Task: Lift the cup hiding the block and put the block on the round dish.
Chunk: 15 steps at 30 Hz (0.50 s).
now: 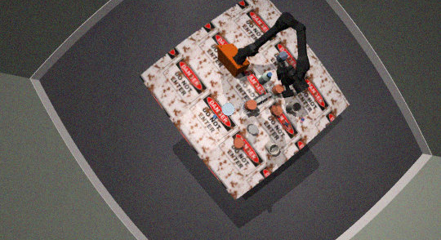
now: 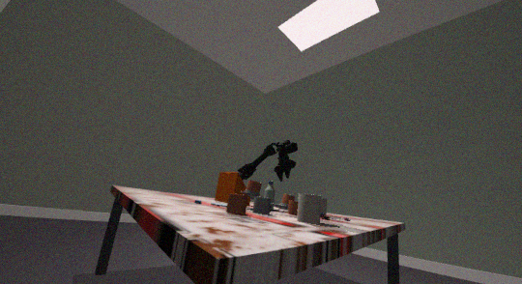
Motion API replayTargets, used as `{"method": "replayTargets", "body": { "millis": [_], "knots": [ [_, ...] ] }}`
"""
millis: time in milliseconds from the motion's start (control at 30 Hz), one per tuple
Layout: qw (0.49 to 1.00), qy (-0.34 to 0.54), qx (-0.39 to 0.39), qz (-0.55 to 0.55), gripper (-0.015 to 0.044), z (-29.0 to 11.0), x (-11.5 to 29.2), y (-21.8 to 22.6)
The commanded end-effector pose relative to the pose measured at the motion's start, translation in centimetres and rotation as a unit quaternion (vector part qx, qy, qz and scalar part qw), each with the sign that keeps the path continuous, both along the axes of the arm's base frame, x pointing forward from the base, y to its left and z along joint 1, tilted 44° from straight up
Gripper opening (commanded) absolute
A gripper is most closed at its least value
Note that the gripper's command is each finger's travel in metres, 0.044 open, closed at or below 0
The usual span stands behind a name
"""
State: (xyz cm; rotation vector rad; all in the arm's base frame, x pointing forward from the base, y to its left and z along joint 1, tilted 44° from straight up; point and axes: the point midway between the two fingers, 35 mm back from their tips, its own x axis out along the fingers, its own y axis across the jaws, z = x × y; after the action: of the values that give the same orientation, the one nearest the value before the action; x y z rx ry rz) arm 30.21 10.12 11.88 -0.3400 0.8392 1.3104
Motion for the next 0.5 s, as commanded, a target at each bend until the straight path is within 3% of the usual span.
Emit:
{"method": "replayTargets", "body": {
  "millis": [0, 233, 467],
  "knots": [
    [0.998, -0.021, -0.006, 0.057, 0.0440, 0.0, 0.6, 1.4],
    [0.985, -0.059, -0.006, 0.164, 0.0440, -0.1, 1.4, 4.5],
    [0.983, -0.062, -0.005, 0.174, 0.0440, -1.4, 1.2, 6.0]
  ]
}}
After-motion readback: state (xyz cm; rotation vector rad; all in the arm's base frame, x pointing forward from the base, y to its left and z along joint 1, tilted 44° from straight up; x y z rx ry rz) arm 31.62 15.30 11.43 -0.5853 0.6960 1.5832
